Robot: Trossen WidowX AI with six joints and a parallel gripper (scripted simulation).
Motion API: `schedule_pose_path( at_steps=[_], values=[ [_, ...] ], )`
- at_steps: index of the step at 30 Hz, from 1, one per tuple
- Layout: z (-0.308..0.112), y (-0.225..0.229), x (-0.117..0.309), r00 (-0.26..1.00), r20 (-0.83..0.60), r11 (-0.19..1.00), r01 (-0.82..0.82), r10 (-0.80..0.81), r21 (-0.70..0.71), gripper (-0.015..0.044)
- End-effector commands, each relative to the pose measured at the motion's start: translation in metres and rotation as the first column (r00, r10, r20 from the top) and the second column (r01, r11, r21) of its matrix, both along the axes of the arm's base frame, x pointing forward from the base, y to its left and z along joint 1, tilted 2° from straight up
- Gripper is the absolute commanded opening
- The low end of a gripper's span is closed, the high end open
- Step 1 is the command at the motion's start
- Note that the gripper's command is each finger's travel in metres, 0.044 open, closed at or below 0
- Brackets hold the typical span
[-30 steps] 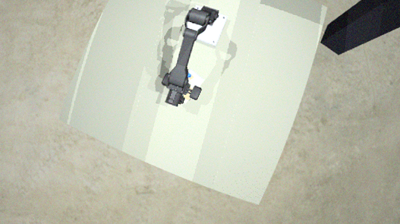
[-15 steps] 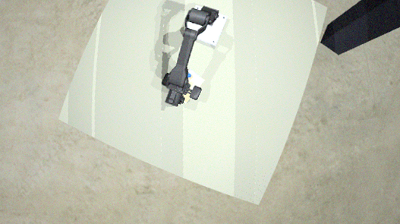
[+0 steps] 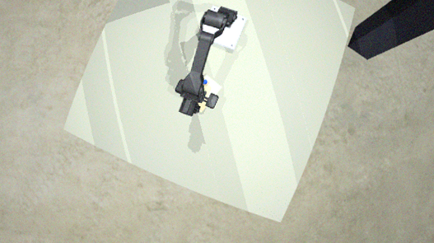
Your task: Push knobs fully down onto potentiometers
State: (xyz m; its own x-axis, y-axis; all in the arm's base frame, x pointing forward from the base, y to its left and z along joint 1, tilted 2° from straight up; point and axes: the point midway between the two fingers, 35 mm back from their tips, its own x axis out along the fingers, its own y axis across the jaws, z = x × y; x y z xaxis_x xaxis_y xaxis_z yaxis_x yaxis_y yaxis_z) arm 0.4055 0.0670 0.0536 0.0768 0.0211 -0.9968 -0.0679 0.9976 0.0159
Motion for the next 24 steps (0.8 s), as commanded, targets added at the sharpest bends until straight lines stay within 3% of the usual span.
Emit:
schedule_pose_path(
  at_steps=[1, 17, 24],
  values=[
    [-0.003, 0.000, 0.002, 1.000, -0.011, 1.000, -0.004, 0.004, -0.005, 0.0000],
    [0.020, -0.001, 0.000, 1.000, -0.011, 1.000, -0.004, 0.004, -0.005, 0.0000],
    [0.014, 0.000, 0.000, 1.000, -0.016, 1.000, 0.000, 0.000, -0.003, 0.0184]
  ],
)
